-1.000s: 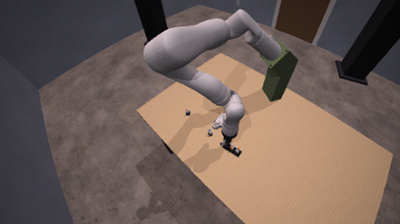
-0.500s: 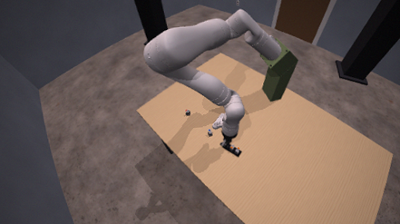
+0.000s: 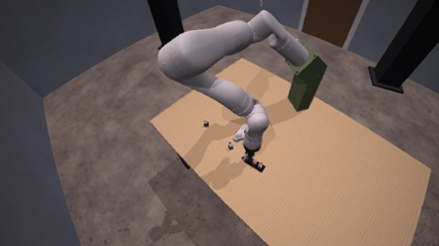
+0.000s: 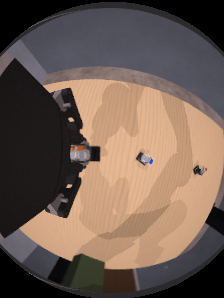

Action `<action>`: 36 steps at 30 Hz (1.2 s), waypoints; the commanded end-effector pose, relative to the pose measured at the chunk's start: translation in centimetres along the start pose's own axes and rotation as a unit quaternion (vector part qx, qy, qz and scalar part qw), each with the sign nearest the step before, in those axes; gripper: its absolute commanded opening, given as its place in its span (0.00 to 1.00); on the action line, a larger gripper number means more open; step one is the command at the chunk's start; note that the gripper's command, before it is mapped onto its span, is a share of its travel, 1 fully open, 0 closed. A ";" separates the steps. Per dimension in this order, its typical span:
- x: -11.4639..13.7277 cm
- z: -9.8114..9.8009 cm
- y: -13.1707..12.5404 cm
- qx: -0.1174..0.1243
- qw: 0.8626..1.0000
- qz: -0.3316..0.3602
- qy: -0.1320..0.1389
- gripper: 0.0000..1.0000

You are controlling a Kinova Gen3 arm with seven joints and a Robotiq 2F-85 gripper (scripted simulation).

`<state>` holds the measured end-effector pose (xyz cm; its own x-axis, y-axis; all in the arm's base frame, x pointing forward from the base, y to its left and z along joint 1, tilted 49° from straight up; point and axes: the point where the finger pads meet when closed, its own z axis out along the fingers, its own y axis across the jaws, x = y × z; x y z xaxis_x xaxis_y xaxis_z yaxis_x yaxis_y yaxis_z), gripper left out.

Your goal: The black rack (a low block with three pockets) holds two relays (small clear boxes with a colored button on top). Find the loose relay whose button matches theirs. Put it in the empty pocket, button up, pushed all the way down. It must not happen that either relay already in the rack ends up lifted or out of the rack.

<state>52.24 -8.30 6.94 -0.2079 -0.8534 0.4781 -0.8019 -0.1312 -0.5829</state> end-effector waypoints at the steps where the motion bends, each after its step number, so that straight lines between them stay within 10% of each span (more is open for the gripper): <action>1: -0.3 -0.1 0.1 0.000 1.000 0.001 -0.001 0.00; 36: -0.3 0.5 -0.1 0.002 1.000 0.002 -0.002 0.00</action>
<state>52.41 -8.31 6.68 -0.2068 -0.8538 0.4778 -0.8022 -0.1316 -0.5824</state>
